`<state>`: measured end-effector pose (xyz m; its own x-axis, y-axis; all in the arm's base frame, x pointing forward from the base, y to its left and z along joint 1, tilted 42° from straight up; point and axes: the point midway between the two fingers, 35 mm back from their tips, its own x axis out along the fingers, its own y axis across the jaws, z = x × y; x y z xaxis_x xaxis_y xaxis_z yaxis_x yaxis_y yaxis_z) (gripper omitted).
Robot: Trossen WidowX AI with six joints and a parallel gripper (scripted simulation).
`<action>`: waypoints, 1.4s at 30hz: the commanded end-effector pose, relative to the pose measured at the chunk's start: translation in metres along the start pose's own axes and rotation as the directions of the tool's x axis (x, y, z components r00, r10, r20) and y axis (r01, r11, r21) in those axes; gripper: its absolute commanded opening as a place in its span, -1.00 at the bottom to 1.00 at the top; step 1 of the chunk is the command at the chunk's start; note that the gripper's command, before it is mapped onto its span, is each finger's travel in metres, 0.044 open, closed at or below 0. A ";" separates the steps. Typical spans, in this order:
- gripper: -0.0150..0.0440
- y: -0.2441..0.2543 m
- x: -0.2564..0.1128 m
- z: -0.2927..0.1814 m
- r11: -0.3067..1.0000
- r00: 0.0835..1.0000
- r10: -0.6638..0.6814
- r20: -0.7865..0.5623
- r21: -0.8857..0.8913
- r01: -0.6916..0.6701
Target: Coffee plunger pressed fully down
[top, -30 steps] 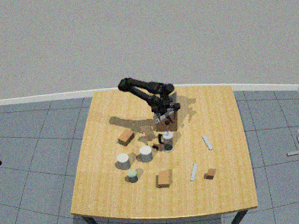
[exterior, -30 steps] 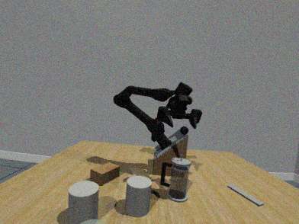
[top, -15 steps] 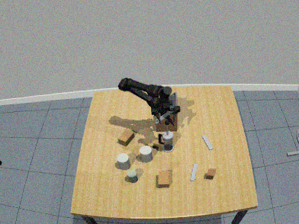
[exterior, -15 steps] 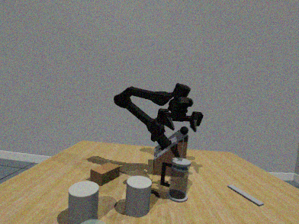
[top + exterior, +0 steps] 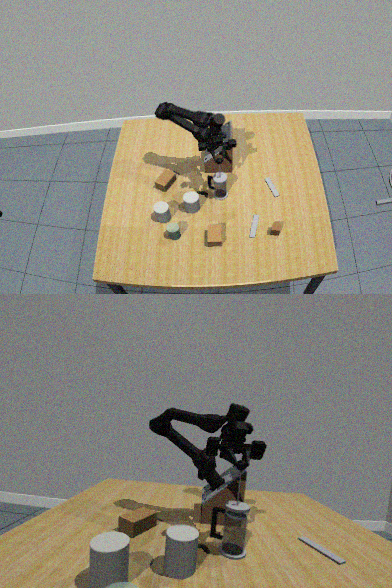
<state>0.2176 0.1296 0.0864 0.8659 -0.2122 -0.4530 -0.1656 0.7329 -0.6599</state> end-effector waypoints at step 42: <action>-0.08 0.010 0.040 -0.044 1.000 1.000 0.011 -0.009 0.003 -0.011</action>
<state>0.2318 0.1069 0.0492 0.8755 -0.2070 -0.4367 -0.1481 0.7451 -0.6503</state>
